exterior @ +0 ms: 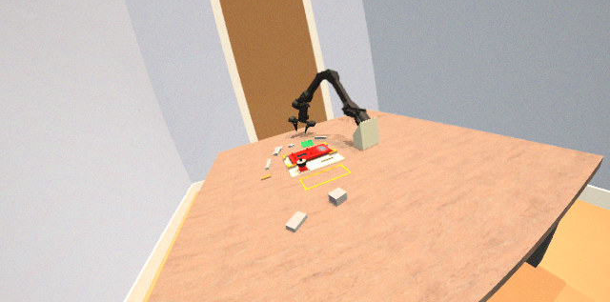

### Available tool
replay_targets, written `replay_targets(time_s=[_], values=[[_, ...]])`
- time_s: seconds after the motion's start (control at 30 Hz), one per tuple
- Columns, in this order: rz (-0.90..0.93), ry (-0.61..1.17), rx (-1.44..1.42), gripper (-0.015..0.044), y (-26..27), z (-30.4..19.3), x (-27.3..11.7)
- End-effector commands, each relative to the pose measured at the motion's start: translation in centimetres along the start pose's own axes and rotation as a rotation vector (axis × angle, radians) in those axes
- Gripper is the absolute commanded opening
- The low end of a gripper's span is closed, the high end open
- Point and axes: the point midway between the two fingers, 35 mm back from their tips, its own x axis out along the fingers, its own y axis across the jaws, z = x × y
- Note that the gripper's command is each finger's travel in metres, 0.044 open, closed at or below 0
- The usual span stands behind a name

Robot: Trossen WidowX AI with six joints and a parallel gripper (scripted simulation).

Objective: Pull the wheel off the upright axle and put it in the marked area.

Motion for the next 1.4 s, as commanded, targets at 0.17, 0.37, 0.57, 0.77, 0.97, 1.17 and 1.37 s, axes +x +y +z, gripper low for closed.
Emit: replay_targets(time_s=[0.17,0.37,0.57,0.77,0.97,1.17,1.37], values=[[-0.013,0.269,-0.058,0.0300,3.1,-13.3,0.4],[-0.117,0.384,-0.084,0.0300,3.1,-22.0,-0.4],[-0.272,0.440,-0.165,0.0300,1.0,-31.5,-2.2],[-0.390,0.412,-0.287,0.0300,-2.3,-39.9,-5.7],[-0.426,0.292,-0.433,0.0300,-6.7,-46.9,-10.6],[-0.352,0.157,-0.561,0.0300,-10.9,-51.3,-15.4],[-0.348,0.153,-0.565,0.0300,-11.0,-51.4,-15.6]])
